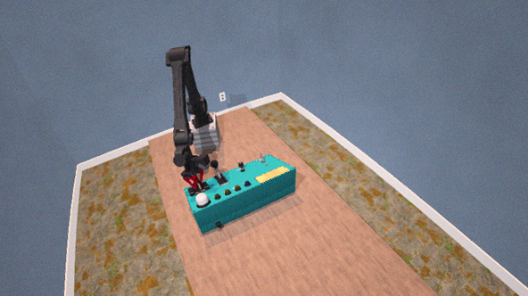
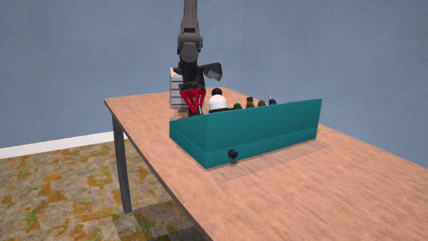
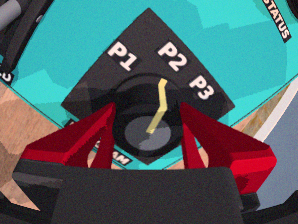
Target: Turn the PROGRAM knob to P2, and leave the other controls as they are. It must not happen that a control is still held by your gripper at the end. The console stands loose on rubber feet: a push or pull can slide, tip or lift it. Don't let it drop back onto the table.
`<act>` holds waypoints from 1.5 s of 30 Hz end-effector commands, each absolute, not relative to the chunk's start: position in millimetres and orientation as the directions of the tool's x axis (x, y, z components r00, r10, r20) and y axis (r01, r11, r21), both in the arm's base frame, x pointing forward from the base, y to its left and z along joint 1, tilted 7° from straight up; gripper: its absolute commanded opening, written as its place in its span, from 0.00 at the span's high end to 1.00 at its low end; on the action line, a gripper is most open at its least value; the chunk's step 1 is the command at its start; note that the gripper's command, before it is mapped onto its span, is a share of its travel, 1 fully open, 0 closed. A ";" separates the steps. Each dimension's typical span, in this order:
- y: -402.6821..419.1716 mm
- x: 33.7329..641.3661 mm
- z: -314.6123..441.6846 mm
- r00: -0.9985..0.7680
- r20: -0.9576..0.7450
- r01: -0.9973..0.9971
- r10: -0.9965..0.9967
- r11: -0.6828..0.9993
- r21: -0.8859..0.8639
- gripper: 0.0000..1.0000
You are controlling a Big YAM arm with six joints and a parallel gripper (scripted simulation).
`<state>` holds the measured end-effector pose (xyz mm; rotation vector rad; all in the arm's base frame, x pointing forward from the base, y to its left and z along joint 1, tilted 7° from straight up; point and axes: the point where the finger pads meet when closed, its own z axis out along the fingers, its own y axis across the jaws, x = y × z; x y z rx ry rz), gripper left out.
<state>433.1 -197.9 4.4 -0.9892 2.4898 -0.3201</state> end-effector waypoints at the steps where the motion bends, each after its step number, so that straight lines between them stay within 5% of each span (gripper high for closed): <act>1: -214.2 444.1 16.2 -0.618 -0.294 -0.598 -0.729 0.679 -0.425 1.00; 43: -214.3 444.1 16.2 -0.614 -0.291 -0.603 -0.734 0.673 -0.428 1.00; 44: -214.3 444.1 16.2 -0.614 -0.291 -0.603 -0.734 0.673 -0.428 0.30; 45: -214.3 444.2 16.2 -0.613 -0.291 -0.603 -0.734 0.673 -0.428 0.30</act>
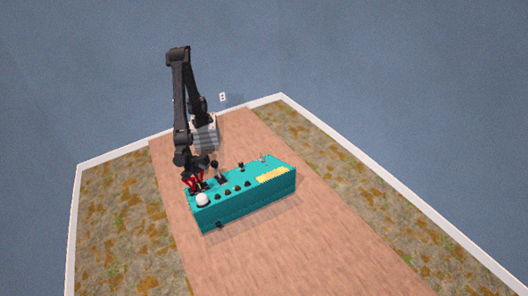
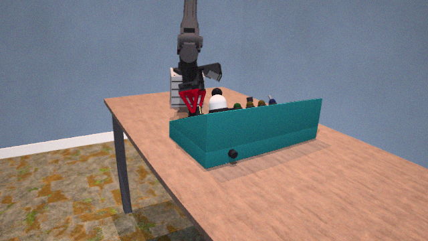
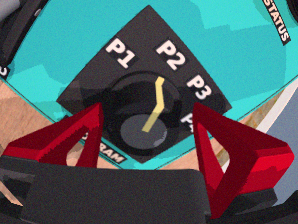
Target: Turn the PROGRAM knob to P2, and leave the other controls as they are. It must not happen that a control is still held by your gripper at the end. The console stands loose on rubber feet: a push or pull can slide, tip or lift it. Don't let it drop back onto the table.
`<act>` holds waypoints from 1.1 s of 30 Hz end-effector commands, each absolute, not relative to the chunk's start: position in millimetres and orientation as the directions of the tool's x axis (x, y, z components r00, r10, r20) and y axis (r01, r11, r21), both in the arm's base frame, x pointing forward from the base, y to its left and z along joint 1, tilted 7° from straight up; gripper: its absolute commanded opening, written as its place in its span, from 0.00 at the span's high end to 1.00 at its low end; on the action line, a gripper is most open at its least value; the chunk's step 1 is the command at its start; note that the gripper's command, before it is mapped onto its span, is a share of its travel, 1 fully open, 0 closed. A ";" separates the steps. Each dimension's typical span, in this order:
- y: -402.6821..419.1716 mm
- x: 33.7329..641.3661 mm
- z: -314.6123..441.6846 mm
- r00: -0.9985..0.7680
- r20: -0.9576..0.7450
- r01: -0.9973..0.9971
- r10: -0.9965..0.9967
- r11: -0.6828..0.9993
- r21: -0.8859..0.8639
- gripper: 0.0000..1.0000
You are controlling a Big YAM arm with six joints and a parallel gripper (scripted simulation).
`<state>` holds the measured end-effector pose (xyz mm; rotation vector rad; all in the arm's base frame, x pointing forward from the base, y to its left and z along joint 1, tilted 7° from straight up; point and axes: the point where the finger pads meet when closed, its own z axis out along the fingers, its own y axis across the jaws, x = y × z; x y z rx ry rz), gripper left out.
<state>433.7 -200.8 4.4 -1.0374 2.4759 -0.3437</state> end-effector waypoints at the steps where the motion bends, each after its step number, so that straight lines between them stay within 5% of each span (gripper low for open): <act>1: -211.3 444.2 19.5 -0.609 -0.292 -0.607 -0.737 0.671 -0.426 0.30; 33: -202.9 407.3 62.4 -0.616 -0.292 -0.612 -0.732 0.678 -0.407 0.30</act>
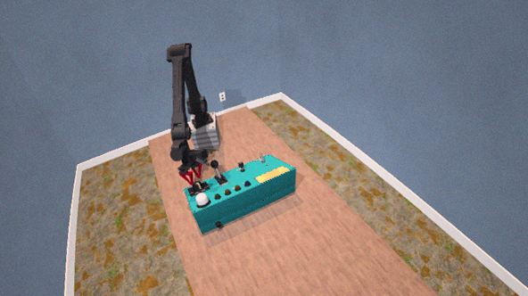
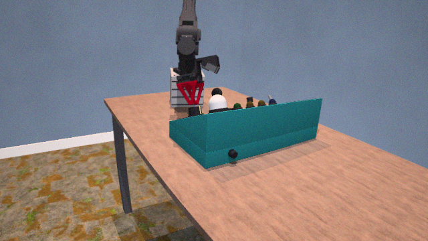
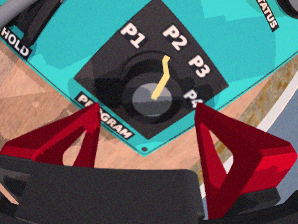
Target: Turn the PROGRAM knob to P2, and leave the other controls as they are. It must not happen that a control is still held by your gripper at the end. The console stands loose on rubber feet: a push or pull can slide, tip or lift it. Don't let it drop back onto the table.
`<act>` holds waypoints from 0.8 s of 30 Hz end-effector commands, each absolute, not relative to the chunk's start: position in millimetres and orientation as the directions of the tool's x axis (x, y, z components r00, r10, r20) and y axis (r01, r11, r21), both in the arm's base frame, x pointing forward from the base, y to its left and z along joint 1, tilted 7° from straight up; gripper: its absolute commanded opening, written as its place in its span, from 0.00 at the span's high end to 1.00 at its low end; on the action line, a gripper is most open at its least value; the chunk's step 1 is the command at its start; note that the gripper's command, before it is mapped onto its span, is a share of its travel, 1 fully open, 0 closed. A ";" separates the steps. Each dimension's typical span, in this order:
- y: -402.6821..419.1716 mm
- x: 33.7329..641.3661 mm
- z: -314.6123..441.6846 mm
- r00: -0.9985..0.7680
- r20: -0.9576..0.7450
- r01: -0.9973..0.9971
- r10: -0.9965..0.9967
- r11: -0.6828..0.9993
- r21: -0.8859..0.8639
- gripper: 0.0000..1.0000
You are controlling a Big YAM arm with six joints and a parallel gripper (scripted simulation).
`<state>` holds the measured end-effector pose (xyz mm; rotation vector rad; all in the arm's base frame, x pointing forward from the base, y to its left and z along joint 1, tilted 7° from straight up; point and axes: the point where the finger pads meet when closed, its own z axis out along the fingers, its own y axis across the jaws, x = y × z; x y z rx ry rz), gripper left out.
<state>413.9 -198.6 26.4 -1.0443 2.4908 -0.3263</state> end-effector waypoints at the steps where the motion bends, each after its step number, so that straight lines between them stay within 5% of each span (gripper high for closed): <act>1: -202.2 402.9 70.0 -0.616 -0.292 -0.612 -0.732 0.678 -0.407 0.30; 8: -208.7 390.6 147.3 -0.603 -0.297 -0.593 -0.740 0.665 -0.454 0.30; 24: -204.7 380.8 163.1 -0.600 -0.294 -0.604 -0.744 0.662 -0.443 0.30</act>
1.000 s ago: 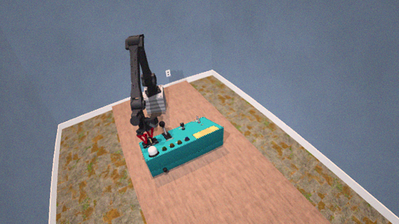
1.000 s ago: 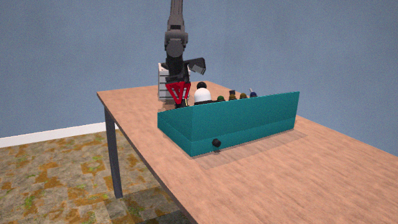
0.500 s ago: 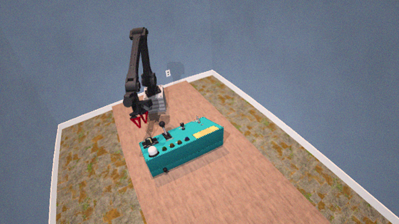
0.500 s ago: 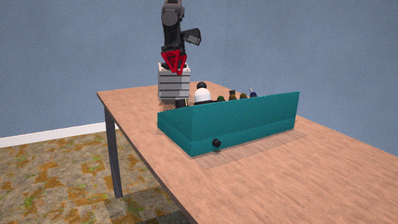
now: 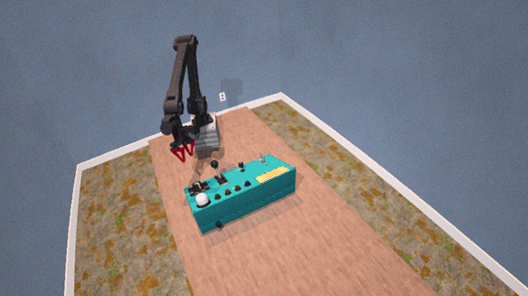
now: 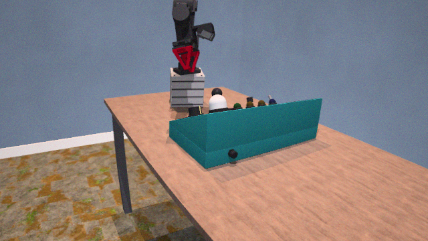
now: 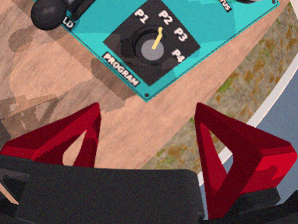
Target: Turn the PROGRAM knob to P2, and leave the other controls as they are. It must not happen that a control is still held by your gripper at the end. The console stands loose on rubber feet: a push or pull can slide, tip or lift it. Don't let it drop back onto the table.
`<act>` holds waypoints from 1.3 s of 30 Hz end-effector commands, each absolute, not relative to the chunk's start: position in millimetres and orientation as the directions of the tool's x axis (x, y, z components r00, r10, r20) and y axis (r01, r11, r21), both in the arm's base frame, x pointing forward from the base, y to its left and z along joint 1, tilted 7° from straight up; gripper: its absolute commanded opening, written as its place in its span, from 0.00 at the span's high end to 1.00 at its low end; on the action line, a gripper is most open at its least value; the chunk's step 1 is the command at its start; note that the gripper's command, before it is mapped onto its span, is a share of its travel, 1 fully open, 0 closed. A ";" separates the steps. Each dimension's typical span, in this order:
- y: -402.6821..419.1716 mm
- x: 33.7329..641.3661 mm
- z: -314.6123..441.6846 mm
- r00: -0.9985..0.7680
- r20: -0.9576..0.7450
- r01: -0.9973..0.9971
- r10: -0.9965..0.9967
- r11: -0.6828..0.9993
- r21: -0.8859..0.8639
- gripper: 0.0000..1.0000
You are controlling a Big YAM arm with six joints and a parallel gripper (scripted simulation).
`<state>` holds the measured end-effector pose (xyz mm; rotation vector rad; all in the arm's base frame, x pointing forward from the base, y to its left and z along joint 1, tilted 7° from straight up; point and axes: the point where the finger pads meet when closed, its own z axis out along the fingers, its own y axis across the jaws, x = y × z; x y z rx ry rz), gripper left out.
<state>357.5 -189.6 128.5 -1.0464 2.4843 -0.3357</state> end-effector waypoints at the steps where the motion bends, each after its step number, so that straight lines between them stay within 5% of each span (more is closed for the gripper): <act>1: -204.7 380.8 163.1 -0.600 -0.294 -0.604 -0.744 0.662 -0.443 0.30; 29: -204.7 380.8 163.1 -0.600 -0.294 -0.604 -0.744 0.662 -0.443 0.30; 30: -204.7 380.8 163.1 -0.600 -0.294 -0.604 -0.744 0.662 -0.443 0.00; 39: -204.7 380.8 163.1 -0.600 -0.294 -0.604 -0.744 0.663 -0.443 0.00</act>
